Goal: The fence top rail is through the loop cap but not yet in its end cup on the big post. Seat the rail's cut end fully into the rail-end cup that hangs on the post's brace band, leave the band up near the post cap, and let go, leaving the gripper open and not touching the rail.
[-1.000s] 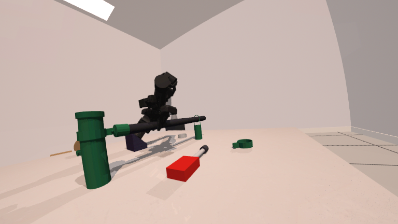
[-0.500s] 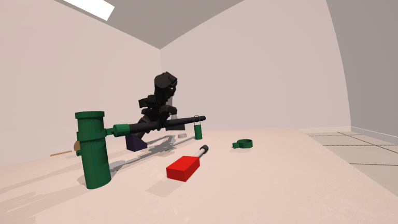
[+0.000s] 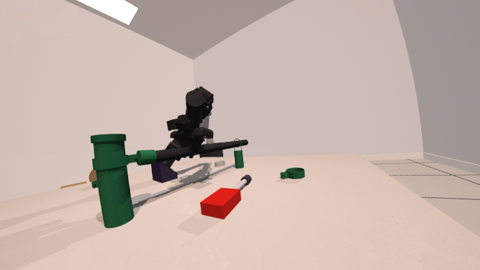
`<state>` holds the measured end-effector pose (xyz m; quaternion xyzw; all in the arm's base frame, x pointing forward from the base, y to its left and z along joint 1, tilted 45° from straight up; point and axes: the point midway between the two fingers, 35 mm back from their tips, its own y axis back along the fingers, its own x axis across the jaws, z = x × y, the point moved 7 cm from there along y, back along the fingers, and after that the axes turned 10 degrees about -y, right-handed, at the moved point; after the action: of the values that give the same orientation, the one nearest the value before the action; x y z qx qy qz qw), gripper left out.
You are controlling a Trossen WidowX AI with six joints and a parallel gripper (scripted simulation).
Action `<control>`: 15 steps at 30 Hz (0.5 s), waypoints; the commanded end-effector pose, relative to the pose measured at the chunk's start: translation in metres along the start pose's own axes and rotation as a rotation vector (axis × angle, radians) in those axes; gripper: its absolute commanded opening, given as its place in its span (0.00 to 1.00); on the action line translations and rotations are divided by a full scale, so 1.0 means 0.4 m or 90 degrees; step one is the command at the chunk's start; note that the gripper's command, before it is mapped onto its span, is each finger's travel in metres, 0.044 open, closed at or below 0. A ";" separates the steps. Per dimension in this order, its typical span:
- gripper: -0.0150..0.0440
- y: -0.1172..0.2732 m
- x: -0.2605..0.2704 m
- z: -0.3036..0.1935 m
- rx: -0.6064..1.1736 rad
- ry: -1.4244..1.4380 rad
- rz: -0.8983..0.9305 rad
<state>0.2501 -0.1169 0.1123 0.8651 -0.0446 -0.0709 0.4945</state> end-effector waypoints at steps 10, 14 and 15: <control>0.25 0.007 0.005 0.024 -0.004 0.000 0.005; 0.25 0.008 0.007 0.030 -0.004 0.000 0.005; 0.25 0.009 0.007 0.032 -0.004 0.000 0.005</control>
<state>0.2504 -0.1222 0.1069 0.8669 -0.0410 -0.0726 0.4914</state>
